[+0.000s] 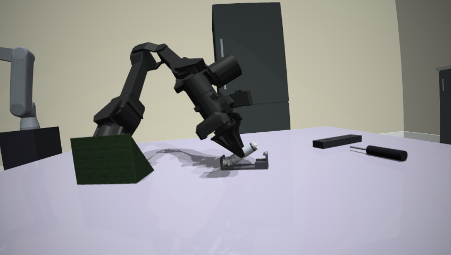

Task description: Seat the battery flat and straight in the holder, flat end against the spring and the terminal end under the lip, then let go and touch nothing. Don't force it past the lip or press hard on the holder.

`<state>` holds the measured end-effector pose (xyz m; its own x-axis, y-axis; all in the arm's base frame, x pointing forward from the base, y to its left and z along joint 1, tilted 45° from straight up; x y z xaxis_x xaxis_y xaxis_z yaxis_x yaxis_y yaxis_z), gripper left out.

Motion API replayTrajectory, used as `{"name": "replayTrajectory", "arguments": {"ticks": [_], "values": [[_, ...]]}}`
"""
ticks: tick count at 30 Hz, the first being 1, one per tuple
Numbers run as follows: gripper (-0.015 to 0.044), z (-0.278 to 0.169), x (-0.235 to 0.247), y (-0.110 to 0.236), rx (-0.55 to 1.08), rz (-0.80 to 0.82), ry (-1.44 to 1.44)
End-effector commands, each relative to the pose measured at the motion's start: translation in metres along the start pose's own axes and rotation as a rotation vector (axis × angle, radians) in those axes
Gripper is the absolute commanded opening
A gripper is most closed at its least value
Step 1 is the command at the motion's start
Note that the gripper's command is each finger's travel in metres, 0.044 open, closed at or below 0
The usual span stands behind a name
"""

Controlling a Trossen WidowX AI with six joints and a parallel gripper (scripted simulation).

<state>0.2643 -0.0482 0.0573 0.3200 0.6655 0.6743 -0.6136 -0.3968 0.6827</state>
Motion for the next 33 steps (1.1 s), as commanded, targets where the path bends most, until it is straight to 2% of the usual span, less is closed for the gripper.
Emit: {"name": "replayTrajectory", "arguments": {"ticks": [1, 33], "values": [[0.0065, -0.006, 0.0, 0.002, 0.009, -0.003, -0.007], [0.0065, 0.005, -0.001, -0.007, 0.165, -0.032, 0.007]]}}
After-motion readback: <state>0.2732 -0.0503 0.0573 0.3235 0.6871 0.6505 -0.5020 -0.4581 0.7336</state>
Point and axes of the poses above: the point midway between the two fingers, 35 mm back from their tips, its own y axis back along the fingers, its own x axis across the jaws, z = x × y, the point moved 4 cm from there along y, back along the fingers
